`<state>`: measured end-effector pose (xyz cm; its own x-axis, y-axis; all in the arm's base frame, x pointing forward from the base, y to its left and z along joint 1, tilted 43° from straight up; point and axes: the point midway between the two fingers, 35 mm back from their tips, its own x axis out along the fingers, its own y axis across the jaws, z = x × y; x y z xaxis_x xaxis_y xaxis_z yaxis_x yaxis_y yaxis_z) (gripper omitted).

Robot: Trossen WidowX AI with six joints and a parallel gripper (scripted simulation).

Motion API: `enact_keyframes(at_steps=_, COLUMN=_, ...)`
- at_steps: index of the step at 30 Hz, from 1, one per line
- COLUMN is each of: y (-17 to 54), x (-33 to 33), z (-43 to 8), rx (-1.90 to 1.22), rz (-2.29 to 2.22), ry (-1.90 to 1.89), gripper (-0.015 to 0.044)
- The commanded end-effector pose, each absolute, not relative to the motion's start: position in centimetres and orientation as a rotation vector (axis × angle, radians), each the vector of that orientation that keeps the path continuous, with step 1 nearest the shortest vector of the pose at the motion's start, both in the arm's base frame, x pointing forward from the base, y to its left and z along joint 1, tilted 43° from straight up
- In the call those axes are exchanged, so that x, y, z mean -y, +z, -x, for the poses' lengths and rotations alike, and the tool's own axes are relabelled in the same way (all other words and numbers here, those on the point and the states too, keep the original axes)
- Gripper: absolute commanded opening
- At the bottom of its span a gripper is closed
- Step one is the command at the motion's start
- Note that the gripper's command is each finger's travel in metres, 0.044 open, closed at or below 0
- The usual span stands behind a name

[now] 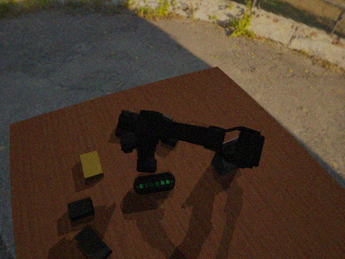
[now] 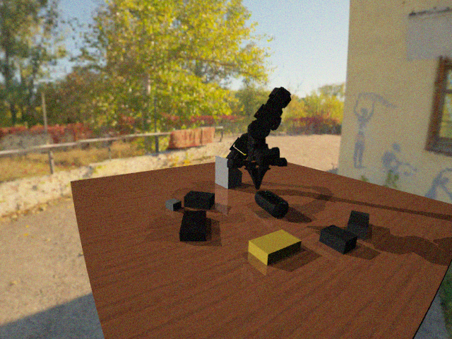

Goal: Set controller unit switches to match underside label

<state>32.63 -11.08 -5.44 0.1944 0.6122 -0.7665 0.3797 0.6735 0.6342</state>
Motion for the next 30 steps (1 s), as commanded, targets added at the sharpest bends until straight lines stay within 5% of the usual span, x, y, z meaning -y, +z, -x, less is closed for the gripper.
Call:
enact_keyframes(at_steps=1, y=-6.5, x=6.9, z=-26.5, rx=-1.458, rz=-0.984, ry=0.553, gripper=0.0)
enact_keyframes(at_steps=30, y=-8.5, x=4.3, z=-25.8, rx=-1.445, rz=-1.008, ry=0.611, gripper=0.0)
